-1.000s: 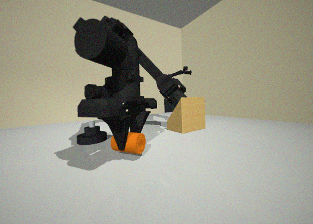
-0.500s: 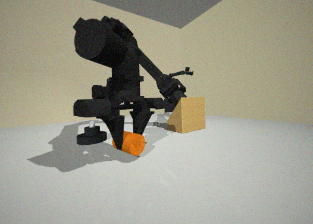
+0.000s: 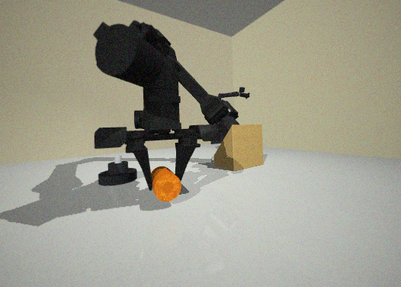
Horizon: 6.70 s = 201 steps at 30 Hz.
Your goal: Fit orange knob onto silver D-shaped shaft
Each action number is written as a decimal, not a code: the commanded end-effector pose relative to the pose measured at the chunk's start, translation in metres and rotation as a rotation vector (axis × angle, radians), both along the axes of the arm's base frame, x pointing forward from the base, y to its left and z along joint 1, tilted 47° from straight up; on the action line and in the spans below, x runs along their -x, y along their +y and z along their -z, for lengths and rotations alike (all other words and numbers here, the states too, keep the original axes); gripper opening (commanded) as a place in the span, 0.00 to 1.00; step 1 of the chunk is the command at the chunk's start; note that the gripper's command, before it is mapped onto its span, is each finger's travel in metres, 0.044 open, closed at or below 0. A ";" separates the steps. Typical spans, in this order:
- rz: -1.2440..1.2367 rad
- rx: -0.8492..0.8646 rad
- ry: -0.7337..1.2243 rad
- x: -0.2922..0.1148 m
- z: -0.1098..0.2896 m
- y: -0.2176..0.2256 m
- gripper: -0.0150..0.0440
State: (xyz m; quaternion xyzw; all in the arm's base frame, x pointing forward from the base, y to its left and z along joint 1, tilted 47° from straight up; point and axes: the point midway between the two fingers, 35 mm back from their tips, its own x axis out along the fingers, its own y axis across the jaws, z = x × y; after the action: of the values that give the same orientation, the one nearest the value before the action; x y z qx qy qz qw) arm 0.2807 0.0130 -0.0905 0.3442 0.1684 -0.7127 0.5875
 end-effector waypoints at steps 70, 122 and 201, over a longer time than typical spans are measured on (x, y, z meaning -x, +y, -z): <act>-0.129 -0.028 0.134 -0.007 -0.033 0.037 1.00; -2.144 -0.224 2.224 -0.012 -0.027 0.051 1.00; -2.349 -0.125 2.004 -0.004 0.008 0.001 0.56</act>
State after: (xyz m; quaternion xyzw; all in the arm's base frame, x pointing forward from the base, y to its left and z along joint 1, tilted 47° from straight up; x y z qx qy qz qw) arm 0.2866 0.0146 -0.1016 -0.5616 0.6849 0.1971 0.4203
